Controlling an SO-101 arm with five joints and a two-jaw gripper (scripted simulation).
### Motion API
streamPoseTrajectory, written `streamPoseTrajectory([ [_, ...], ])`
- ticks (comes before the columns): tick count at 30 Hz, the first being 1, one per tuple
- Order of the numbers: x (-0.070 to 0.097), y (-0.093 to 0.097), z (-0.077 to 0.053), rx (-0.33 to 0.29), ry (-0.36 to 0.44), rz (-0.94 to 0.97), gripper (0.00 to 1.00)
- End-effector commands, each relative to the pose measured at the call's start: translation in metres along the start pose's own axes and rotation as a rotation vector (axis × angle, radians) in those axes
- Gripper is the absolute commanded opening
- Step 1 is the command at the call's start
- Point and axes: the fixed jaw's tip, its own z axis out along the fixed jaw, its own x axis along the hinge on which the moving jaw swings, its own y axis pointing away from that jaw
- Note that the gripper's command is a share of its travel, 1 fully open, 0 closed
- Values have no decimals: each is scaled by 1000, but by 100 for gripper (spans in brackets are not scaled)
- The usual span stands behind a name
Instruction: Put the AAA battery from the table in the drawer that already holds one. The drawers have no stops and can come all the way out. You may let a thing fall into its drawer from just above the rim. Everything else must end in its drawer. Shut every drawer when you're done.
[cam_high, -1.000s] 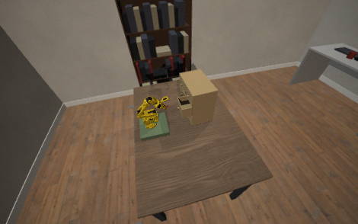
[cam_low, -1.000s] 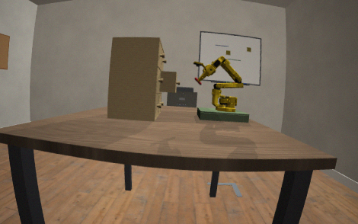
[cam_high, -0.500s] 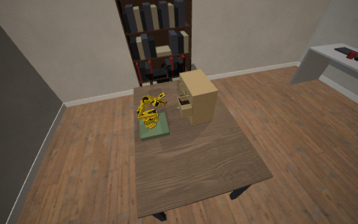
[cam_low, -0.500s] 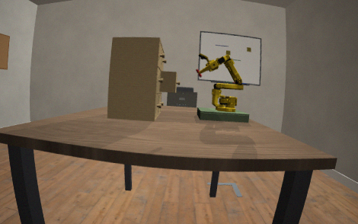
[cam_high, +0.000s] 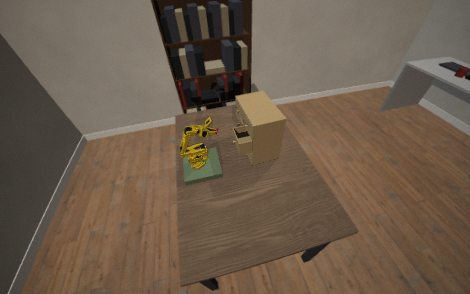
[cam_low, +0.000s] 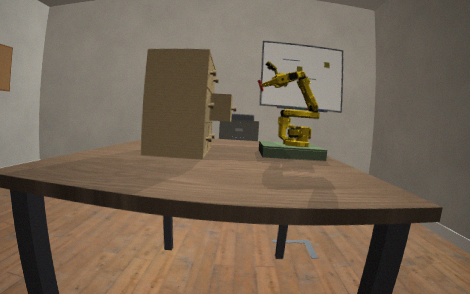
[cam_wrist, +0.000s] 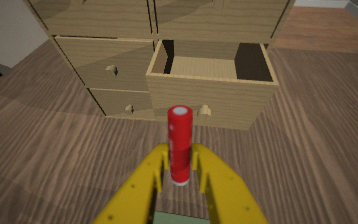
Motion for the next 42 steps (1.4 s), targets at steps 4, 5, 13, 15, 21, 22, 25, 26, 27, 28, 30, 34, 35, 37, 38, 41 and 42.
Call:
streamPoseTrajectory([
  [4,-10,-1,19,4,-10,10,0],
  [5,-11,-1,22,3,-10,10,0],
  [13,-13,-1,31,2,-10,10,0],
  [15,-16,-1,36,2,-10,10,0],
  [21,-23,-1,54,1,-10,10,0],
  [22,-24,-1,57,0,-10,10,0],
  [25,-26,0,66,0,-11,10,0],
  [26,-26,0,66,0,-11,10,0],
  [27,-26,0,66,0,-11,10,0],
  [28,-26,0,66,0,-11,10,0],
  [30,-26,0,66,0,-11,10,0],
  [34,-26,0,66,0,-10,10,0],
  [35,-26,0,66,0,-10,10,0],
  [37,-26,0,66,0,-10,10,0],
  [38,-26,0,66,0,-10,10,0],
  [41,-26,0,66,0,-10,10,0],
  [42,-26,0,66,0,-10,10,0],
])
